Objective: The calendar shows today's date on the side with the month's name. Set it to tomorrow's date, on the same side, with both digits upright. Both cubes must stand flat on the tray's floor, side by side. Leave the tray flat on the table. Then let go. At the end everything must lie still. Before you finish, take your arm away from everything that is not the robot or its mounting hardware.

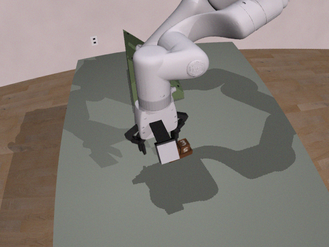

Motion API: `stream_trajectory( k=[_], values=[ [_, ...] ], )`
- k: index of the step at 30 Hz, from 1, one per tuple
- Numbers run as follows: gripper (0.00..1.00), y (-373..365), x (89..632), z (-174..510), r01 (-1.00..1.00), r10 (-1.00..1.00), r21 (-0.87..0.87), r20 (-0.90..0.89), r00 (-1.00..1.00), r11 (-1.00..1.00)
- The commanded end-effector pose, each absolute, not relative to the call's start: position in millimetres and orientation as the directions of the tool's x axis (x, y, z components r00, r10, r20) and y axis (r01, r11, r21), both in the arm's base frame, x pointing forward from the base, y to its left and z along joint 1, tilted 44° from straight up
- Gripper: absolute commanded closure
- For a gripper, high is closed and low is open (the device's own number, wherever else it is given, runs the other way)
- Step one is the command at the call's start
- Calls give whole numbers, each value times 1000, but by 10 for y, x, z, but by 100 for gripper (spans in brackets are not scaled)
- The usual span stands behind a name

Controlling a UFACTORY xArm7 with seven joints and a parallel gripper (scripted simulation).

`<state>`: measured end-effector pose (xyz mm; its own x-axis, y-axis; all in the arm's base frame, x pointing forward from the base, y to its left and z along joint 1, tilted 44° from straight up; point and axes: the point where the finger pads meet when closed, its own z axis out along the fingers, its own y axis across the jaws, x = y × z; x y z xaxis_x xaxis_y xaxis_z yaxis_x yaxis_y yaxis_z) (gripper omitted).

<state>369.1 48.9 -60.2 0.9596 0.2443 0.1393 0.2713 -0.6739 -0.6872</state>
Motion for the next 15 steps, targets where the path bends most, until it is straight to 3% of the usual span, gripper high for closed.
stream_trajectory(
  k=[1,6,15],
  values=[
    [0,465,3692,-598,232,214,-690,113,970,-686],
    [0,450,3660,-609,38,76,-699,-24,997,-714],
    [0,382,3517,-660,-63,4,-693,-94,996,-718]
  ],
)
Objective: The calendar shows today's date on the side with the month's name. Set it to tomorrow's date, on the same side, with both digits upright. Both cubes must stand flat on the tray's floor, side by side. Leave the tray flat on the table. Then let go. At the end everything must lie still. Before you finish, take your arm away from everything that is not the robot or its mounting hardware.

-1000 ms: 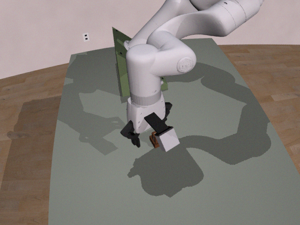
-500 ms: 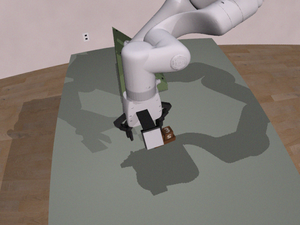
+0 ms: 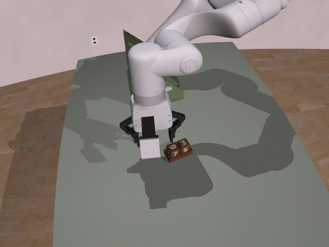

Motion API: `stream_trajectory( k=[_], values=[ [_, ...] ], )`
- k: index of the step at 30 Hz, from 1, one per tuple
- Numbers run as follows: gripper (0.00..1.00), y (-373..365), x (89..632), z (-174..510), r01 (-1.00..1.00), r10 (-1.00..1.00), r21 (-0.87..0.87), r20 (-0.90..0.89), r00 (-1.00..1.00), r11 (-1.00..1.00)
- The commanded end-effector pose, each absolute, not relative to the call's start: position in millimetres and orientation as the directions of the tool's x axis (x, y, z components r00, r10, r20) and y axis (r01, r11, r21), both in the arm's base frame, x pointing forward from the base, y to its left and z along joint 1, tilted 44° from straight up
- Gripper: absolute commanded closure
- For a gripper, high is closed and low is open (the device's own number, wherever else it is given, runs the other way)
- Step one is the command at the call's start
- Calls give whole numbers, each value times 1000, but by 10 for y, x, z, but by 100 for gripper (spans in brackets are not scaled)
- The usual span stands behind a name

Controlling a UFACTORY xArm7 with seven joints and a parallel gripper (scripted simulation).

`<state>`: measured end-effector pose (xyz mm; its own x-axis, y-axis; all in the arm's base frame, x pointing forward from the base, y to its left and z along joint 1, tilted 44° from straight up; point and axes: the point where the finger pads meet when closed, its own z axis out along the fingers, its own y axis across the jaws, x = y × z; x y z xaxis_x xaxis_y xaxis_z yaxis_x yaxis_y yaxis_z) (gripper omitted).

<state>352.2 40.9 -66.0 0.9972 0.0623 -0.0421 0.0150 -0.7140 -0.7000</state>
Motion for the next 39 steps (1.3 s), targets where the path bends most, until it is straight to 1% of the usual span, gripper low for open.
stream_trajectory(
  k=[1,3,6,9,13,18,20,22,24,39],
  values=[
    [0,379,3510,-662,-104,-26,-688,-123,992,-718],
    [0,379,3510,-662,-104,-26,-688,-123,992,-718],
    [0,370,3491,-669,-222,-112,-669,-204,973,-710],
    [0,310,3365,-713,-235,-121,-666,-213,970,-708],
    [0,307,3357,-716,-259,-139,-661,-230,963,-705],
    [0,292,3327,-727,-435,-268,-606,-349,898,-666],
    [0,292,3327,-727,-435,-268,-606,-349,898,-666],
    [0,266,3273,-746,-477,-300,-588,-378,876,-653],
    [0,230,3196,-773,-477,-300,-588,-378,876,-653],
    [0,228,3192,-774,-477,-300,-588,-378,876,-653]
  ],
)
